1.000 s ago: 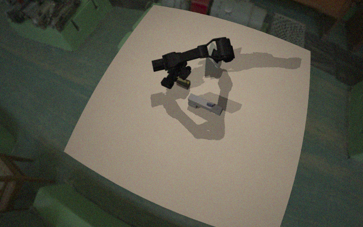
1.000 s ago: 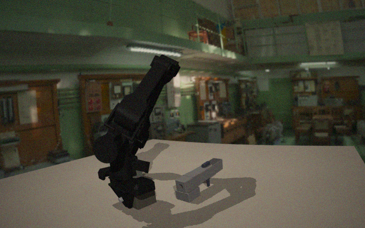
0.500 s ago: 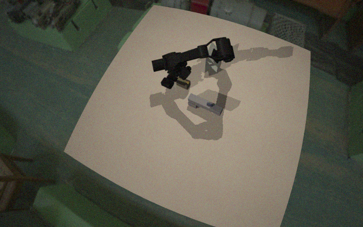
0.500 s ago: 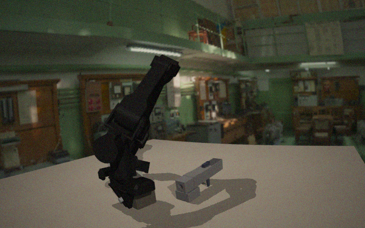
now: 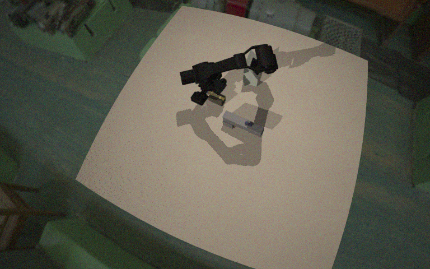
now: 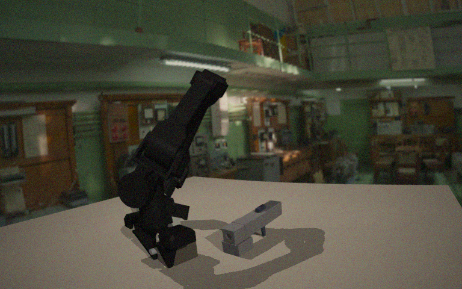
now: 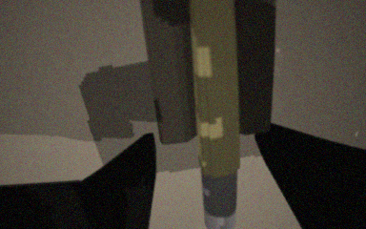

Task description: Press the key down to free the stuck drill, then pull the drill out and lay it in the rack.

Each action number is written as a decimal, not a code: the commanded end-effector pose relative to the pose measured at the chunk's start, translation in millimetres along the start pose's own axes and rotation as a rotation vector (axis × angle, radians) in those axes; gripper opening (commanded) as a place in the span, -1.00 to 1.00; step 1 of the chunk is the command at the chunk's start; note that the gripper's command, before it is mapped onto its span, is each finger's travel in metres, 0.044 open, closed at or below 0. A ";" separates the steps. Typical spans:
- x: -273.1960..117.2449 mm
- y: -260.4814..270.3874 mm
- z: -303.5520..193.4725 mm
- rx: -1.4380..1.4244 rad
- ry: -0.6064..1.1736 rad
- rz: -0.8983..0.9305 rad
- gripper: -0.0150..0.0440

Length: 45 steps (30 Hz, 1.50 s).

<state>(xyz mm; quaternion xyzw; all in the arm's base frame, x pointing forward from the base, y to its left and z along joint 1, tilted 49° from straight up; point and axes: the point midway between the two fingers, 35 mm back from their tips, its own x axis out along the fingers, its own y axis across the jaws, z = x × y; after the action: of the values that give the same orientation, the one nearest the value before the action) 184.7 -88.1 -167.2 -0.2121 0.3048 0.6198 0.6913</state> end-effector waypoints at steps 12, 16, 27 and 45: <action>-32.4 2.1 0.6 -0.001 -0.013 0.010 1.00; -48.1 1.9 -0.1 -0.001 -0.012 0.011 1.00; -80.8 -0.7 -2.1 -0.001 -0.011 0.011 1.00; -175.9 110.7 37.3 1.333 -0.783 -0.645 1.00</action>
<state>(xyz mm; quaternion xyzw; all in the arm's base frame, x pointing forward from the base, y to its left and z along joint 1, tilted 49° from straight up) 89.7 -175.4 -30.9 0.2870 0.3150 0.2026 0.8817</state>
